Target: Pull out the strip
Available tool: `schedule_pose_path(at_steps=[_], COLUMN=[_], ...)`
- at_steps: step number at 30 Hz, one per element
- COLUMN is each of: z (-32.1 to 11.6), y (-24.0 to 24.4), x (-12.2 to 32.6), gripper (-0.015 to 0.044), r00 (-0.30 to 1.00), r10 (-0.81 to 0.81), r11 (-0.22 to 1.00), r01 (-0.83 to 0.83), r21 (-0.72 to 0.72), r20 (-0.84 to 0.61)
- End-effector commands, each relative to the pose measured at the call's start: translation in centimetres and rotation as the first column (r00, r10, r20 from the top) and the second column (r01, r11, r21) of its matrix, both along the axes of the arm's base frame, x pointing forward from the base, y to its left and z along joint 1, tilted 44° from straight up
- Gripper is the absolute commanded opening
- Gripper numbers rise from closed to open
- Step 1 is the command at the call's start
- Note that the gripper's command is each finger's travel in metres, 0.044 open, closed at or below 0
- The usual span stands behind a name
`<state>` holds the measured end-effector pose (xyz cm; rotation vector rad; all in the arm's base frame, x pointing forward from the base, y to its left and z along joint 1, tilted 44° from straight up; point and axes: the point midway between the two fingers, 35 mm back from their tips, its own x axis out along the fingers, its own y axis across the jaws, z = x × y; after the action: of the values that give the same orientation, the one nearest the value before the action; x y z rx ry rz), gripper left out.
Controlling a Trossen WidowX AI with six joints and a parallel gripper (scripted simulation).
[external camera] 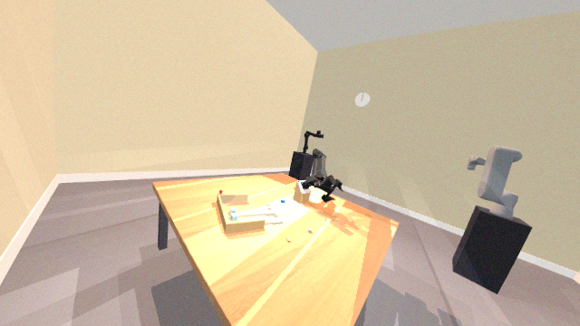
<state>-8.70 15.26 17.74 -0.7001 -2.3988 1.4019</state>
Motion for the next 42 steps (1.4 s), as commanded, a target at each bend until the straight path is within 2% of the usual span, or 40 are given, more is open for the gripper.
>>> schedule_pose_path(at_steps=[1, 6, 10, 12, 15, 20, 22, 26, 31, 37, 42], z=[0.0, 0.3, 0.3, 0.2, 0.0, -0.7, -1.1, -2.2, -4.0, -6.2, -8.3], y=[0.1, 3.0, 4.7, 5.2, 5.3, 4.1, 3.1, -0.1, -5.8, -12.9, -19.5], x=[0.1, 4.5, 9.3, 12.3, 15.8, 21.7, 24.4, 29.6, 34.9, 38.5, 39.8], gripper=[0.0400, 0.0400, 0.0400, 0.0400, 0.0400, 0.0400, 0.0400, 0.0400, 0.0400, 0.0400, 0.0400], r00=[1.000, 0.944, 0.787, 0.672, 0.492, 0.134, -0.046, -0.408, -0.770, -0.965, -0.987], r10=[-0.010, -0.281, -0.539, -0.665, -0.785, -0.900, -0.910, -0.839, -0.597, -0.259, 0.033], r11=[1.000, 0.927, 0.773, 0.682, 0.571, 0.435, 0.404, 0.418, 0.566, 0.774, 0.914], r01=[0.009, 0.220, 0.319, 0.367, 0.337, 0.203, 0.119, -0.059, -0.205, -0.188, -0.034], r21=[-0.011, -0.304, -0.549, -0.633, -0.749, -0.877, -0.907, -0.906, -0.798, -0.605, -0.403], r20=[-0.007, -0.174, -0.302, -0.327, -0.377, -0.415, -0.411, -0.361, -0.225, -0.031, 0.158])
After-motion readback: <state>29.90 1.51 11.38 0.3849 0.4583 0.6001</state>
